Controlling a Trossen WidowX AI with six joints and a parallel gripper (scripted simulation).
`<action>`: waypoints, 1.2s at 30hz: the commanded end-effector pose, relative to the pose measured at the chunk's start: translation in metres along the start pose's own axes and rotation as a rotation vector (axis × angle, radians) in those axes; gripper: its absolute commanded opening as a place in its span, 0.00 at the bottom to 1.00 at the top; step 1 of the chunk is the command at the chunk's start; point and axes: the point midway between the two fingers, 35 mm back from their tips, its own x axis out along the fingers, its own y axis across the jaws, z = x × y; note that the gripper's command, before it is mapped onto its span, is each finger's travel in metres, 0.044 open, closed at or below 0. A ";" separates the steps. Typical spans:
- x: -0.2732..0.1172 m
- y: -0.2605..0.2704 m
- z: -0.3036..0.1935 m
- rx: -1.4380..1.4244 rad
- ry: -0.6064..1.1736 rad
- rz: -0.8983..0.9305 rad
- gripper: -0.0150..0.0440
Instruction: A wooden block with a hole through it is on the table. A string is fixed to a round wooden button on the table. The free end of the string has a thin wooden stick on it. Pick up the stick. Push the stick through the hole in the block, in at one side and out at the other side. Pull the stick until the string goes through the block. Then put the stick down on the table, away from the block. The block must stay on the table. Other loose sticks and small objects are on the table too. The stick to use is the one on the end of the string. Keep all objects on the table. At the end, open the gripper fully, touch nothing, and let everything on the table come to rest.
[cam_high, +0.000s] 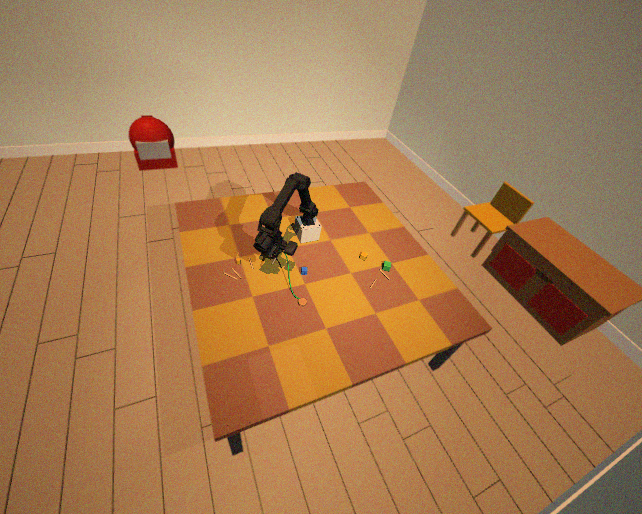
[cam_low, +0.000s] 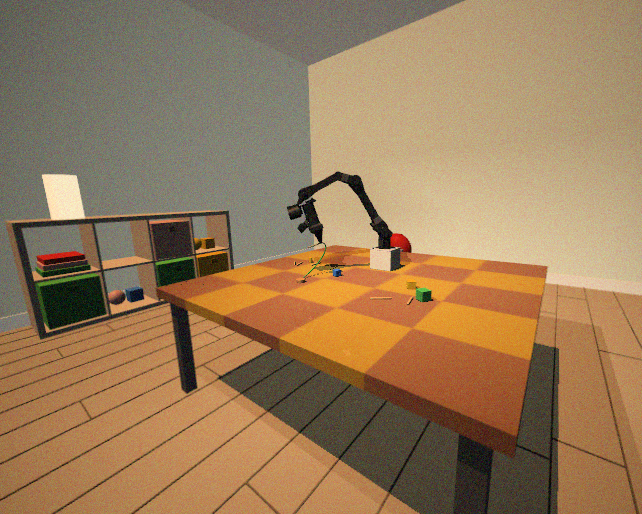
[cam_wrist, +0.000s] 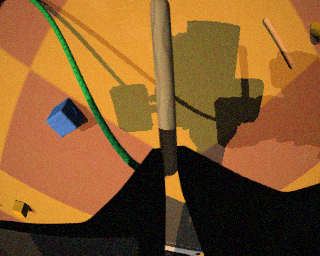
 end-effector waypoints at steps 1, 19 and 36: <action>0.000 0.000 0.000 -0.131 0.001 0.006 0.25; 0.000 -0.001 0.001 -0.752 -0.007 0.015 0.25; -0.001 -0.002 0.002 -1.338 -0.021 0.021 0.25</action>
